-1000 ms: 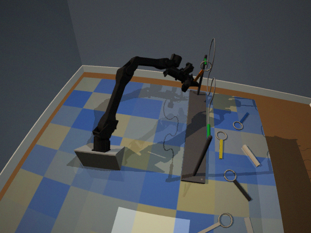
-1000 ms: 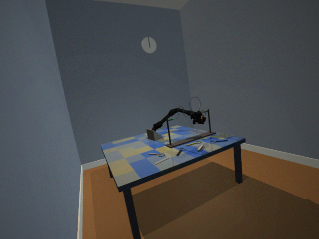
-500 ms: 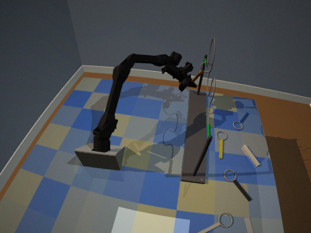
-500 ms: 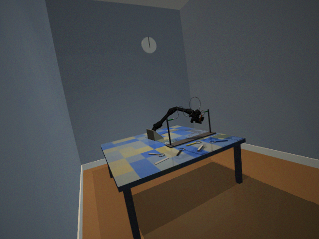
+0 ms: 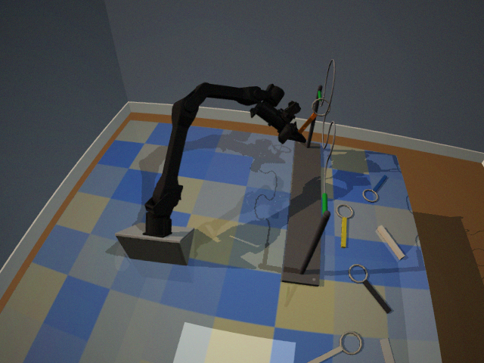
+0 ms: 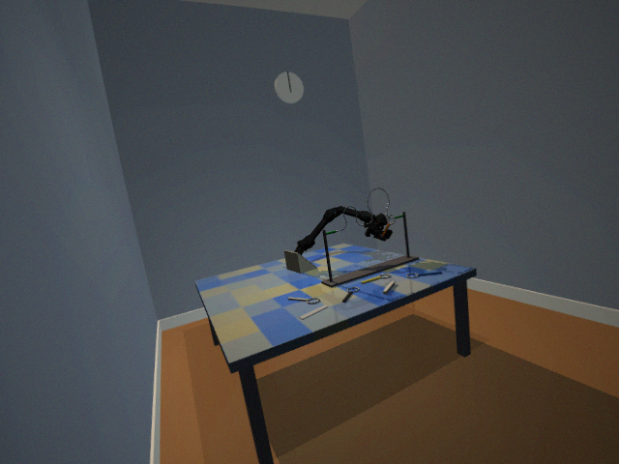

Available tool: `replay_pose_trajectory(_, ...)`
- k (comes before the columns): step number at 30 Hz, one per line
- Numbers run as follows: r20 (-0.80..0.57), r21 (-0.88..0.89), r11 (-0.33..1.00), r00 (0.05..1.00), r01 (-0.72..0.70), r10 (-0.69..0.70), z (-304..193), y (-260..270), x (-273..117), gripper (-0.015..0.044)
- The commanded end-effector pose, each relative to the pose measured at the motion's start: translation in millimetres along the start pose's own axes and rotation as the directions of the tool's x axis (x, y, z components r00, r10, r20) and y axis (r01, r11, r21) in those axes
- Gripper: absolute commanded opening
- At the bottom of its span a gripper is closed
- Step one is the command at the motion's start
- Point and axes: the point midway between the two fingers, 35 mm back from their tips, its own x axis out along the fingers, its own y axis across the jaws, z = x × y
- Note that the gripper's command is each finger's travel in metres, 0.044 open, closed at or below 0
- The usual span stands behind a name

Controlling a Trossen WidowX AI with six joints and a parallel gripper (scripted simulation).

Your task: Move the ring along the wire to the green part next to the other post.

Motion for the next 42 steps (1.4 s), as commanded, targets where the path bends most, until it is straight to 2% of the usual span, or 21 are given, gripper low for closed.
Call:
replay_pose_trajectory(1,0.013,-0.056,0.998,0.999,0.034,-0.033,3.9,-12.2,-3.8,-0.015)
replay_pose_trajectory(18,0.066,-0.379,0.897,0.974,0.227,-0.218,16.6,-71.3,-9.5,-0.015)
replay_pose_trajectory(32,0.157,-0.61,0.702,0.925,0.367,-0.347,42.1,-113.5,-23.3,-0.015)
replay_pose_trajectory(42,0.222,-0.713,0.554,0.888,0.43,-0.403,61.7,-132.4,-34.2,-0.015)
